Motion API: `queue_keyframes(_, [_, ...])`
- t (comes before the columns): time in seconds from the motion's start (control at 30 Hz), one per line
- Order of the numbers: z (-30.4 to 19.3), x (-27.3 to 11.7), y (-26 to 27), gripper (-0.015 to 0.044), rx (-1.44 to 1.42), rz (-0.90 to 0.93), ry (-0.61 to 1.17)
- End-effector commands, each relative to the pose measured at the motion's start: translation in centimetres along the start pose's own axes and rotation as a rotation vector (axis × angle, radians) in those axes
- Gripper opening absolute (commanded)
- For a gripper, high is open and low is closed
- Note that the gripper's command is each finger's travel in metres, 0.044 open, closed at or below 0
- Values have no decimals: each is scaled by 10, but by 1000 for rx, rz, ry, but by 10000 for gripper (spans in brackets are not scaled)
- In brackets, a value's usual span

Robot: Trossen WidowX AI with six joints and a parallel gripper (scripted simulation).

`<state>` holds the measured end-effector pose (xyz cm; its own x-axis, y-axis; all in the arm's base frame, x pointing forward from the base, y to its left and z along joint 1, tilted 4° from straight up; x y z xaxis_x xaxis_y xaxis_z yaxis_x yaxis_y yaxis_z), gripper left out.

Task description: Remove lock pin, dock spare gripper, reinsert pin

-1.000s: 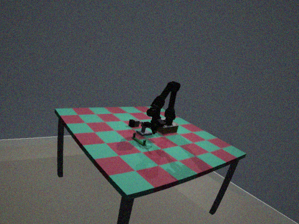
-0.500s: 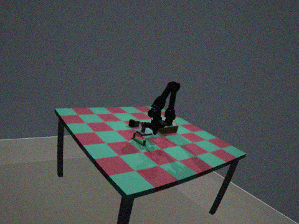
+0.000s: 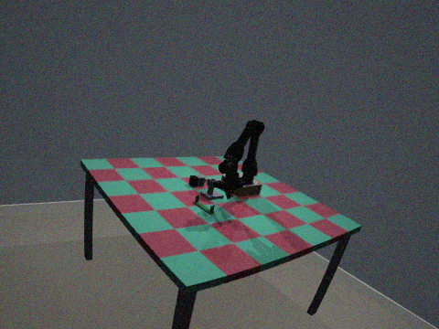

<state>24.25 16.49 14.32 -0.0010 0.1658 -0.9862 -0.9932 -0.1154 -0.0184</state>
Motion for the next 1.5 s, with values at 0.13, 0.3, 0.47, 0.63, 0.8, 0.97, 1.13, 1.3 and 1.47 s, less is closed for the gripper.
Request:
queue_keyframes(0.13, [7, -3, -2, 0, 3, 0, 1])
queue_keyframes(0.3, [11, -3, -2, 0, 4, 5, 2])
queue_keyframes(0.47, [15, -4, -2, 0, 4, 9, 3])
queue_keyframes(0.63, [19, -4, -2, 0, 5, 14, 5])
queue_keyframes(0.8, [22, -5, -2, 0, 5, 17, 5])
queue_keyframes(0.97, [26, -5, -2, 0, 6, 21, 6])
queue_keyframes(1.13, [28, -6, -2, 0, 6, 24, 7])
queue_keyframes(1.3, [28, -13, -1, 0, 4, 28, 9])
queue_keyframes(1.47, [28, -21, 1, 0, 4, 38, 14])
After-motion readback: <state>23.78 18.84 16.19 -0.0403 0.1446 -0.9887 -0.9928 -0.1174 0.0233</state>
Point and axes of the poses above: the point midway between the two fingers, 35 mm back from their tips, its own x axis out along the fingers, its own y axis across the jaws, z = x × y, the point moved 10 cm from there along -x, back along the fingers, and after that the axes turned 4 degrees about x, right-handed, at the moved point
